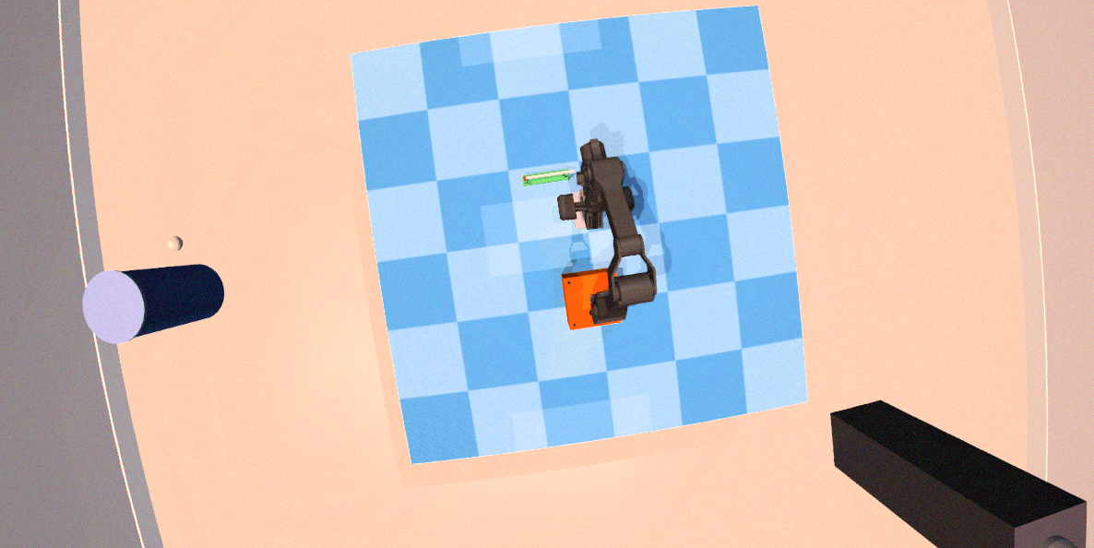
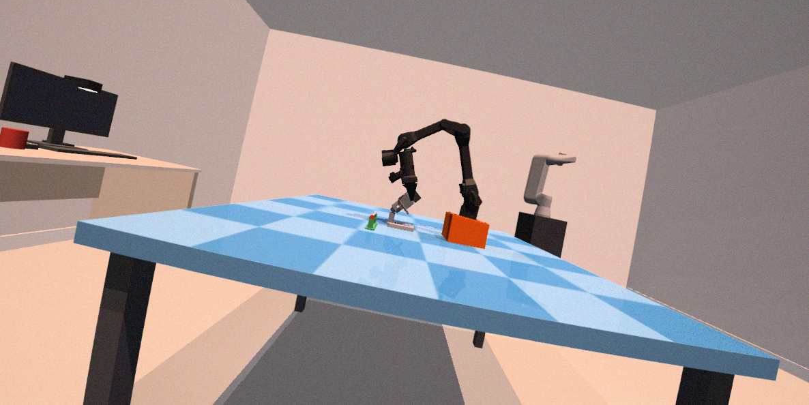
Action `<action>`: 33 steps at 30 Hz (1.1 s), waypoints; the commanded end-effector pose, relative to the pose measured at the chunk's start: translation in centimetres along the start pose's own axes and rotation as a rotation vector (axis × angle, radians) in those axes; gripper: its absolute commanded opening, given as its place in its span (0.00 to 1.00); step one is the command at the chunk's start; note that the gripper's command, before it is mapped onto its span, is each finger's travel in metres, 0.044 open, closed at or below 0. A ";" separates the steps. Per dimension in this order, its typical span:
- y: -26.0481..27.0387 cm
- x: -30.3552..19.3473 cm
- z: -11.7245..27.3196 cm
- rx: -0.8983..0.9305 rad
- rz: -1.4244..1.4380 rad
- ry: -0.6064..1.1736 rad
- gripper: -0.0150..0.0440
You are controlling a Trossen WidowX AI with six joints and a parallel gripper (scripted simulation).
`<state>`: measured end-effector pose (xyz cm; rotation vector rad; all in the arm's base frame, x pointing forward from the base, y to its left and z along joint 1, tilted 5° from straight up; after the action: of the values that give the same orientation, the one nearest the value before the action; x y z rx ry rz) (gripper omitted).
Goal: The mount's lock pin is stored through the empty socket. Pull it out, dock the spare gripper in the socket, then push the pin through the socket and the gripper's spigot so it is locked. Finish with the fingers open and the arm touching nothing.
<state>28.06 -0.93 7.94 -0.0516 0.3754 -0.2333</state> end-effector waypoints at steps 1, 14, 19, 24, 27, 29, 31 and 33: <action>-0.1 -0.7 0.4 0.000 0.000 0.001 1.00; -0.6 -2.8 1.8 0.000 0.001 -0.001 1.00; -0.7 -3.6 2.3 0.000 0.002 -0.001 1.00; -0.9 -4.5 2.8 -0.001 0.002 -0.002 1.00; -1.0 -5.0 3.1 -0.001 0.003 -0.002 1.00; -1.1 -5.3 3.3 -0.001 0.003 -0.002 1.00; -1.2 -5.7 3.5 -0.001 0.003 -0.001 1.00; -1.1 -5.6 3.7 -0.001 0.003 -0.002 1.00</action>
<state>24.17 -0.73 13.16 -0.0524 0.3750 -0.2291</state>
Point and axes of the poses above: the point midway between the two fingers, 35 mm back from their tips, its own z axis back along the fingers, its own y axis across the jaws, x = y × z, the point moved 4 cm from there along z, back along the fingers, and after that the axes turned 11 degrees about -z, right-handed, at the moved point
